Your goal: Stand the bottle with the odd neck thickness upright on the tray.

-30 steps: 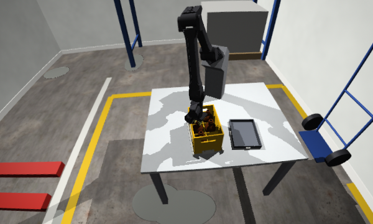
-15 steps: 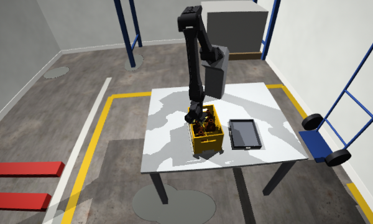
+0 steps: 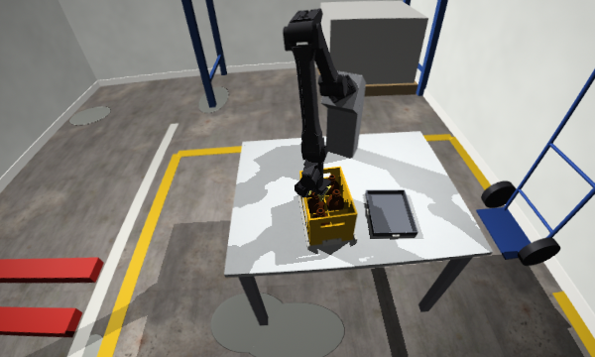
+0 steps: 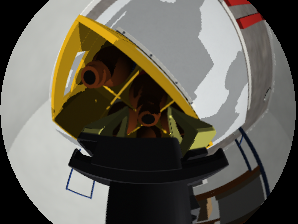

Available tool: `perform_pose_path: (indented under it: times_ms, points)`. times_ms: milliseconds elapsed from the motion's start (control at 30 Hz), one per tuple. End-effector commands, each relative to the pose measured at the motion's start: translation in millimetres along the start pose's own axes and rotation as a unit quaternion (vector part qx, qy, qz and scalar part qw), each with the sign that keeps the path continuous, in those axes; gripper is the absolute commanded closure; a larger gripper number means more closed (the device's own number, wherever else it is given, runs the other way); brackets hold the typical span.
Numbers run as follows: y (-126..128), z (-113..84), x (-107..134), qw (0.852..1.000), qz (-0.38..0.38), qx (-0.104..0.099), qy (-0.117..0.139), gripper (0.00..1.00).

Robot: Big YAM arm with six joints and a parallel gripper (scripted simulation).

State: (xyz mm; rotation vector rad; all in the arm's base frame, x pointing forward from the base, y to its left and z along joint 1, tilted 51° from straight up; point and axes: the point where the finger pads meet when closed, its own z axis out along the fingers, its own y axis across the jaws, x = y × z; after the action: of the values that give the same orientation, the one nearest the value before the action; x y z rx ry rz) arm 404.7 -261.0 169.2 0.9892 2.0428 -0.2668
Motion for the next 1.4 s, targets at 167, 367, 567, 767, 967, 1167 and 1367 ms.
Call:
perform_pose_path:
  times_ms: [167,367,567,767,967,1167,1367]
  points:
    - [-3,2.8,-8,1.0,0.001,0.002,-0.007,0.39]
    - [-3,2.8,-8,1.0,0.001,0.002,-0.007,0.39]
    - [-3,1.2,-9,1.0,0.001,0.002,-0.007,0.39]
    - [-2,-9.6,-10,1.0,0.001,0.0,-0.01,0.39]
    - [3,-19.2,-2,1.0,0.0,-0.003,-0.004,0.39]
    - [4,-36.3,-1,1.0,0.002,-0.004,-0.004,0.39]
    - [4,-50.3,-3,1.0,0.003,-0.005,-0.006,0.39]
